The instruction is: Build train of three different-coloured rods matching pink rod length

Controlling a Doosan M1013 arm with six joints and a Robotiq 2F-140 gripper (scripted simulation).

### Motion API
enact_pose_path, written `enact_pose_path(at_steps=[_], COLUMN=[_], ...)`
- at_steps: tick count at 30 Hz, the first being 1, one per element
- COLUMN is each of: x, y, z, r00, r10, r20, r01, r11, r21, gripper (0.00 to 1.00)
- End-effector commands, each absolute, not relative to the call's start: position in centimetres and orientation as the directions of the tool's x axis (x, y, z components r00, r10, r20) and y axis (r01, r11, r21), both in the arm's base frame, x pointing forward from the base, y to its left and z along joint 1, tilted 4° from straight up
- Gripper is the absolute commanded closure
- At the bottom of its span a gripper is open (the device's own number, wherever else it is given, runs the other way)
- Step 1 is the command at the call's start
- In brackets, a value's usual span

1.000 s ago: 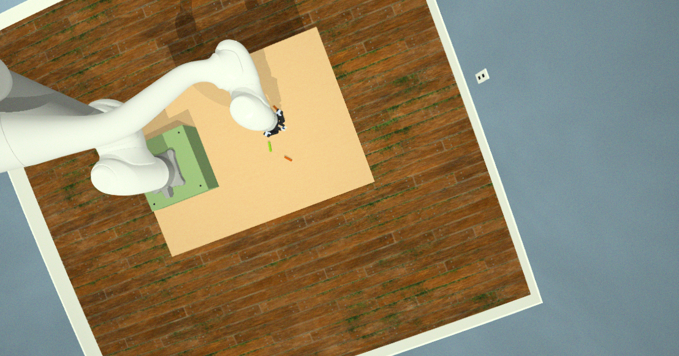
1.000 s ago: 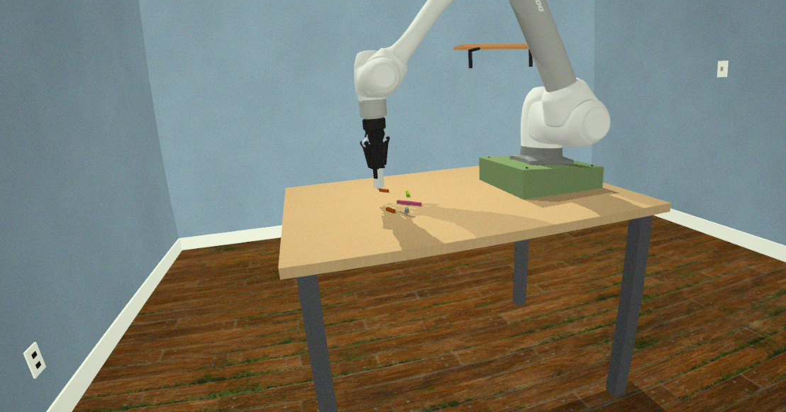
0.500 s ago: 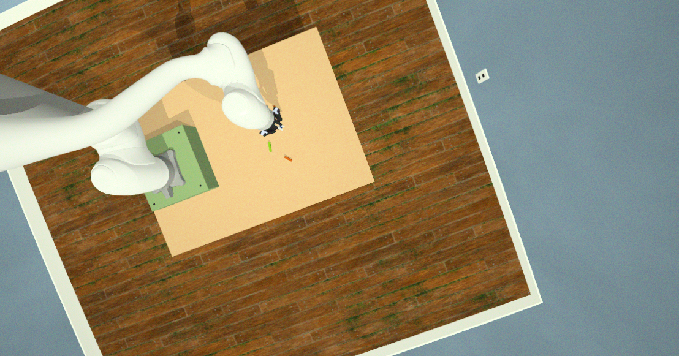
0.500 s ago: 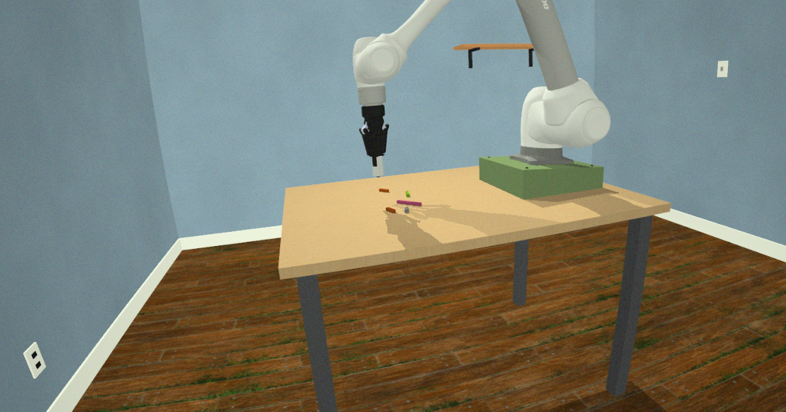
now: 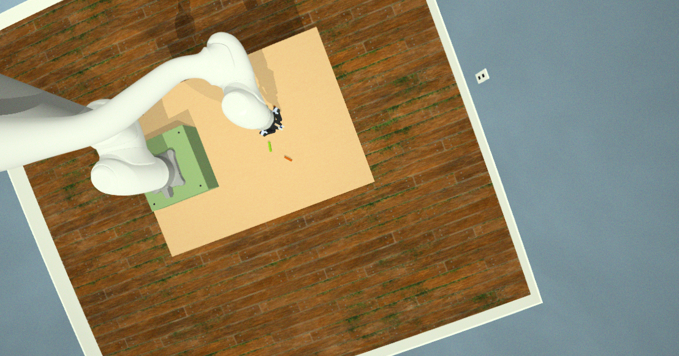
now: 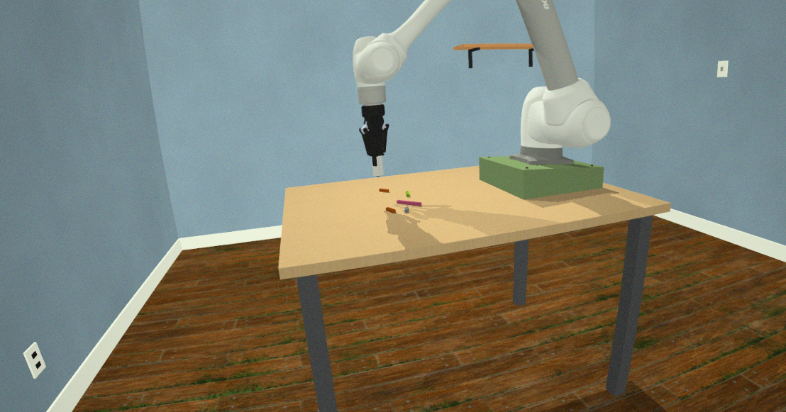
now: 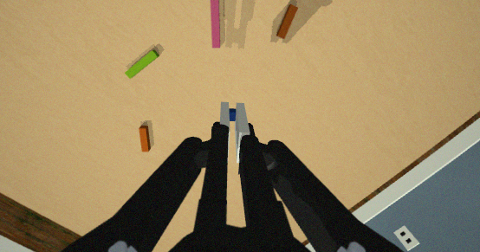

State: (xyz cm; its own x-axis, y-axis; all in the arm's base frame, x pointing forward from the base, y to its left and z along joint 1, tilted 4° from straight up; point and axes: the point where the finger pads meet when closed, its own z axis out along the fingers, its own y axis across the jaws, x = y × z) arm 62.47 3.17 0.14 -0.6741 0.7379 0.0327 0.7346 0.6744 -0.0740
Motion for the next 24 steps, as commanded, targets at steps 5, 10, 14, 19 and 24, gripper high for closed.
enact_pose_path(at_steps=[5,10,14,19,24], x=[63.0,63.0,63.0,63.0,61.6], y=[3.6,3.6,3.6,3.6,1.5], z=[0.5,0.5,0.5,0.5,0.7], r00=[-0.676,-0.676,-0.676,-0.676,-0.716], r10=[0.736,0.736,0.736,0.736,0.697], r20=[0.029,0.029,0.029,0.029,0.032], r01=[0.734,0.734,0.734,0.734,0.694], r11=[0.676,0.676,0.676,0.676,0.717], r21=[-0.068,-0.068,-0.068,-0.068,-0.066], gripper=[0.97,0.97,0.97,0.97,0.97])
